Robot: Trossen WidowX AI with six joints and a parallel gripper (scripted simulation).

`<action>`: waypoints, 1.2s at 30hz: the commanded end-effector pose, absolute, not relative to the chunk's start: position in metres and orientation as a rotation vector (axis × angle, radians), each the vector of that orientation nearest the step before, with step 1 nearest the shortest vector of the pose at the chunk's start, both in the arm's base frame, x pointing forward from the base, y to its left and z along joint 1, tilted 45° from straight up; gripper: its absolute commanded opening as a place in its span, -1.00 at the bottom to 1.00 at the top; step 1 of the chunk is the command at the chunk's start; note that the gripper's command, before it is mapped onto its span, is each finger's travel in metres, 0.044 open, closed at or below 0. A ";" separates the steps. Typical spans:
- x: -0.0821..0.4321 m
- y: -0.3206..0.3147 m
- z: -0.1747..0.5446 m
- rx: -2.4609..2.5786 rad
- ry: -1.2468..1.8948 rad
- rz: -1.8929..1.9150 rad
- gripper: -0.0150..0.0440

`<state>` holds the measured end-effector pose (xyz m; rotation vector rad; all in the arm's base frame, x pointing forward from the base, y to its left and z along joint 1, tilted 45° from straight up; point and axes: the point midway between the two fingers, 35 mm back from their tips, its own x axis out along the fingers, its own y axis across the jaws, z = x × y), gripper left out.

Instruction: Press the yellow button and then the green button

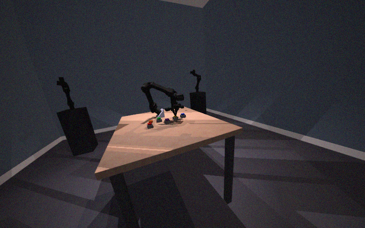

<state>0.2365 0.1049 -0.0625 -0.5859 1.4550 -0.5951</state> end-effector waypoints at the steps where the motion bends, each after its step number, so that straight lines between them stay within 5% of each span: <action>1: 0.234 0.101 -0.064 -0.603 1.463 -0.598 -0.42; 36: 0.231 0.157 0.020 -0.602 1.467 -0.595 -0.42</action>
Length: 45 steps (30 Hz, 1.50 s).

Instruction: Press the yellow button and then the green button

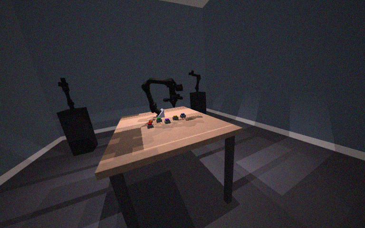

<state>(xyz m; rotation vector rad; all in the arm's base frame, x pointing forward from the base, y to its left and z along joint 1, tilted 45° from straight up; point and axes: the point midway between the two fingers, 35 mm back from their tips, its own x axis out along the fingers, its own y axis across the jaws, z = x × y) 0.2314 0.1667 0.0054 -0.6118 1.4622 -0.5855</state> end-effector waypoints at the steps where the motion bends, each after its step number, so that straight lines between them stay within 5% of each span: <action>1: 0.230 0.148 0.031 -0.603 1.467 -0.595 -0.42; 13: 0.192 0.052 0.116 -0.612 1.469 -0.602 -0.42; 45: 0.194 -0.010 0.054 -0.612 1.466 -0.604 -0.42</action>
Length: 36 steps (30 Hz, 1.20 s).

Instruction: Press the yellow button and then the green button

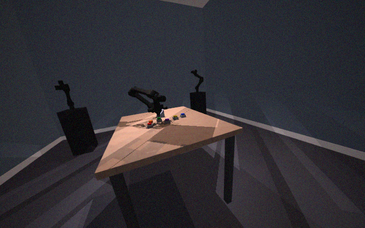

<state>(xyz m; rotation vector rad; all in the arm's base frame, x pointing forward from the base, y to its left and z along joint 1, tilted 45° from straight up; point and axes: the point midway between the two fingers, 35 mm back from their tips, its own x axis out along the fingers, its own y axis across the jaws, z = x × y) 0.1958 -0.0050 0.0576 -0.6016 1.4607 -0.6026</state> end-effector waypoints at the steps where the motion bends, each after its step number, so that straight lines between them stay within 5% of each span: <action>1: 0.194 -0.012 0.053 -0.612 1.466 -0.604 -0.42; 36: 0.194 0.010 0.072 -0.611 1.467 -0.603 -0.33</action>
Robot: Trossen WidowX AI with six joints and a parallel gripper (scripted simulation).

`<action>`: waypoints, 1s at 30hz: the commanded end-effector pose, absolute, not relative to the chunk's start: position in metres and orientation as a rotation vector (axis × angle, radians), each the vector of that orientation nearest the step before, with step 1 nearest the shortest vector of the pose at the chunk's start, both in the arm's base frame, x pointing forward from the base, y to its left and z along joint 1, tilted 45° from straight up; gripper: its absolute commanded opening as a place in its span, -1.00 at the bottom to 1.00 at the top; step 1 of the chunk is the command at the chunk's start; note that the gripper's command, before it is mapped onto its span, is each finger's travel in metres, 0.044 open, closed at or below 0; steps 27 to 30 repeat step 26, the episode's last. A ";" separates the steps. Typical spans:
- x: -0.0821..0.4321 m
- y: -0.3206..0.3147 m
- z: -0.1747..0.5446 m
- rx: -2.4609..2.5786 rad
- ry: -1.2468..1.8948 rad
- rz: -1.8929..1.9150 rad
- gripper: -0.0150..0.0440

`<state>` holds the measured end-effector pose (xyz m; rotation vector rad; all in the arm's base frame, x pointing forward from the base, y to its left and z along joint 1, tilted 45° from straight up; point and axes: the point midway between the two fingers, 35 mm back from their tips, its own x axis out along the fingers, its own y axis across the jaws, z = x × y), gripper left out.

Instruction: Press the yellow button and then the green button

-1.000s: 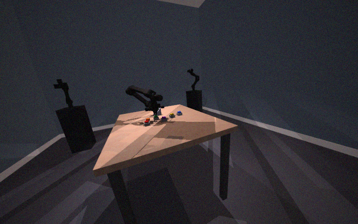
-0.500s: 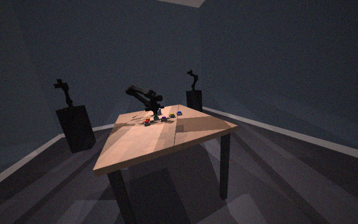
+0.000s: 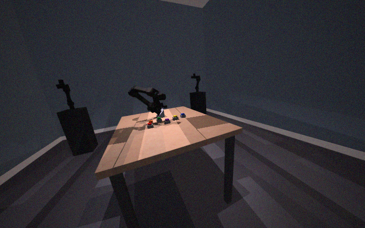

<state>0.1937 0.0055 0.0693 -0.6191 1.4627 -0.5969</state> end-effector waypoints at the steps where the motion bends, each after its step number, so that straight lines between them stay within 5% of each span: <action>1: 0.198 0.015 0.071 -0.610 1.467 -0.601 -0.25; 14: 0.252 0.163 0.002 -0.582 1.463 -0.579 0.86; 21: 0.242 0.229 -0.051 -0.595 1.466 -0.590 0.86; 30: 0.241 0.230 -0.053 -0.596 1.466 -0.591 0.86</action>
